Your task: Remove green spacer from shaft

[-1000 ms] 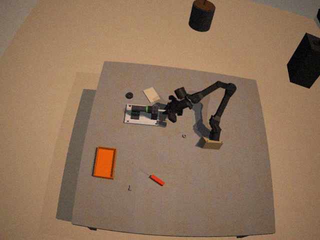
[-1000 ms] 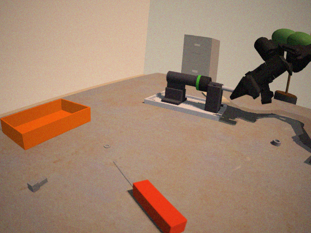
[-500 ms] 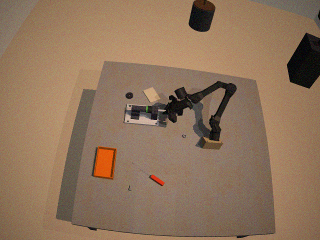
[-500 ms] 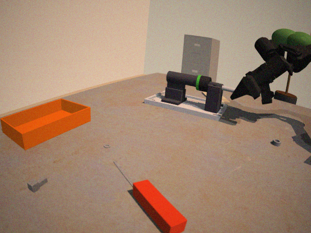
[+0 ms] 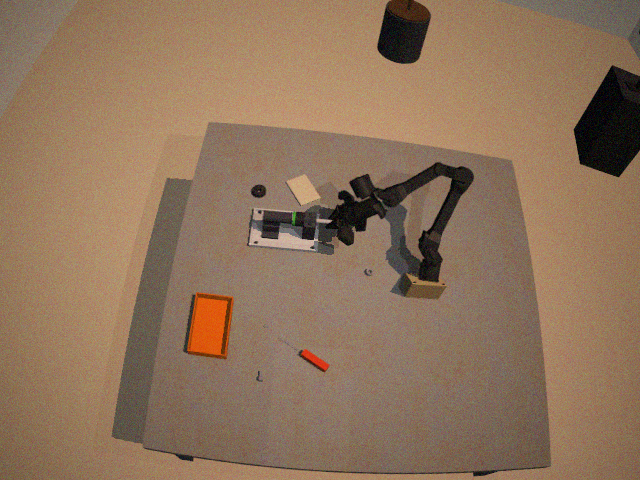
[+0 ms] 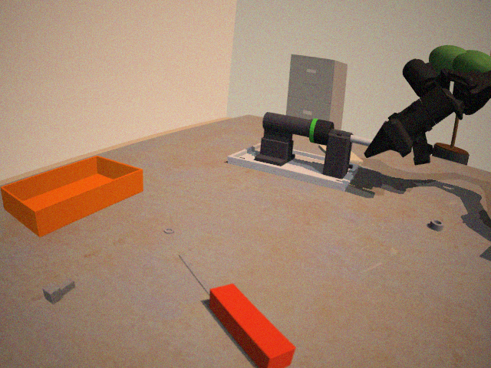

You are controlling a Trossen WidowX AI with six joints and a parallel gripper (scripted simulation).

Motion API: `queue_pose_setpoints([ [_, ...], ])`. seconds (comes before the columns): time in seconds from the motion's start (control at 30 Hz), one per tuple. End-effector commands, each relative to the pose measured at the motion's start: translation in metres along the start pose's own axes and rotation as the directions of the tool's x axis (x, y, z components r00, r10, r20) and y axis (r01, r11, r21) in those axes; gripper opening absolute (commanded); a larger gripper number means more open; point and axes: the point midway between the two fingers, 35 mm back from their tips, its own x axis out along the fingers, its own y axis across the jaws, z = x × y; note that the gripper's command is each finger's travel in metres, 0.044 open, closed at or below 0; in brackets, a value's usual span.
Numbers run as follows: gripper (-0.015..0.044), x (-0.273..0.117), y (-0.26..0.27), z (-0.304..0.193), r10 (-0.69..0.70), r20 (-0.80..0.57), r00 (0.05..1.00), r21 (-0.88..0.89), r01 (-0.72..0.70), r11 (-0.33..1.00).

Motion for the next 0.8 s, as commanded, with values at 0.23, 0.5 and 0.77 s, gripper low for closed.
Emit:
queue_pose_setpoints([
  [0.23, 0.0, -0.0015, 0.0003, 0.0018, 0.003, 0.002, 1.0, -0.003, -0.003, 1.0],
  [0.5, 0.0, -0.002, 0.0003, 0.0023, 0.003, 0.002, 1.0, -0.003, -0.003, 1.0],
  [0.77, 0.0, -0.0026, 0.0003, 0.0029, 0.003, 0.002, 1.0, -0.003, -0.003, 1.0],
])
